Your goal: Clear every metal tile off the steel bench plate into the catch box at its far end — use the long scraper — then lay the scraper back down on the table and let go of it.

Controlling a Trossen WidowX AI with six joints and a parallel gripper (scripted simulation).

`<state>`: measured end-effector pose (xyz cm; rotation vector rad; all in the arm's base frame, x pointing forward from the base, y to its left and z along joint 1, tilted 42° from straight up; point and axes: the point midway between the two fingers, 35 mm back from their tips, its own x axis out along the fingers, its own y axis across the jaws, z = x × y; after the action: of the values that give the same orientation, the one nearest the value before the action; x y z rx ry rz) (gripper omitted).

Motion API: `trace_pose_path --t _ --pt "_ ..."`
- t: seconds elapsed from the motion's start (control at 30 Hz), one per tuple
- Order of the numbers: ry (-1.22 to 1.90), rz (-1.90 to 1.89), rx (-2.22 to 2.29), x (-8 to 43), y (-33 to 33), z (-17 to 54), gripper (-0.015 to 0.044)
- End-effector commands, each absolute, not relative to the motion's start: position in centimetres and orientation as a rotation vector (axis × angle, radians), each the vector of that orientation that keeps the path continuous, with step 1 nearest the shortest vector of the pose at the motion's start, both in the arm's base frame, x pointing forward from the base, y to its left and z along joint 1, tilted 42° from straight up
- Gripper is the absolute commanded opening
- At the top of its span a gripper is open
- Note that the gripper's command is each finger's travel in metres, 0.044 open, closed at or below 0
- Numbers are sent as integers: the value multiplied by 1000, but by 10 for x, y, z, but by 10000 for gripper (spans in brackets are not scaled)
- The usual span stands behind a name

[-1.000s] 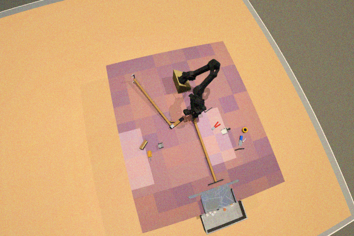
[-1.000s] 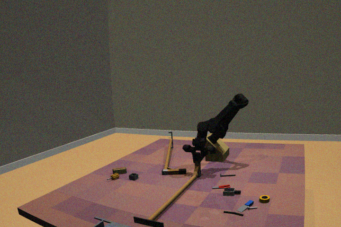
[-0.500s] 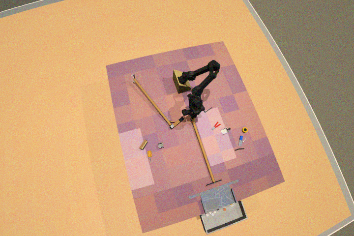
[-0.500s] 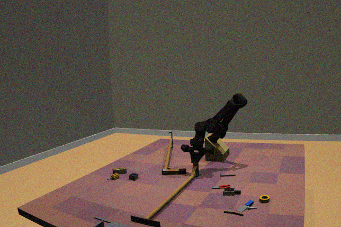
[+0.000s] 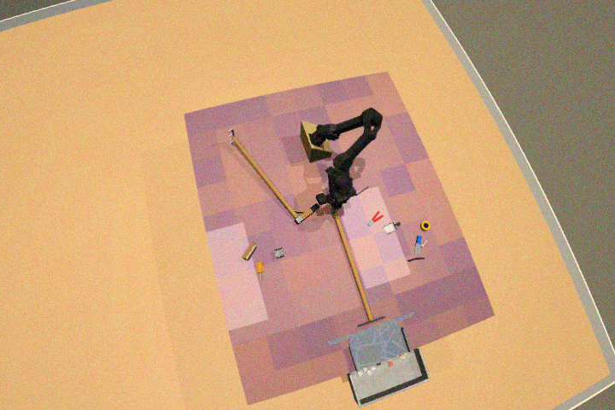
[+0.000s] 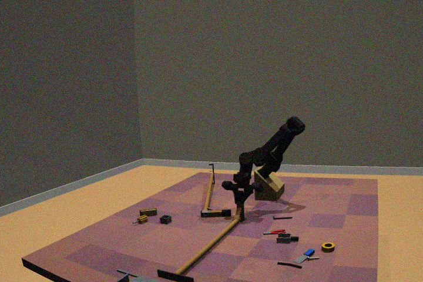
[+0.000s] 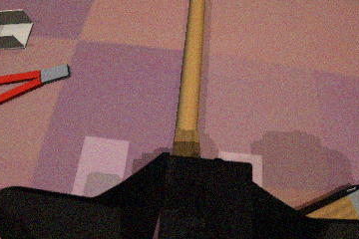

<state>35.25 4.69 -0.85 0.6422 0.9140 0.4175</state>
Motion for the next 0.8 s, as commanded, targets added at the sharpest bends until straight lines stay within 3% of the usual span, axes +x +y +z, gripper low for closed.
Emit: trace_pose_path --t 0.0,0.77 --pt "901 409 644 365 45 -6 0" --pt "896 406 646 397 51 -4 0"
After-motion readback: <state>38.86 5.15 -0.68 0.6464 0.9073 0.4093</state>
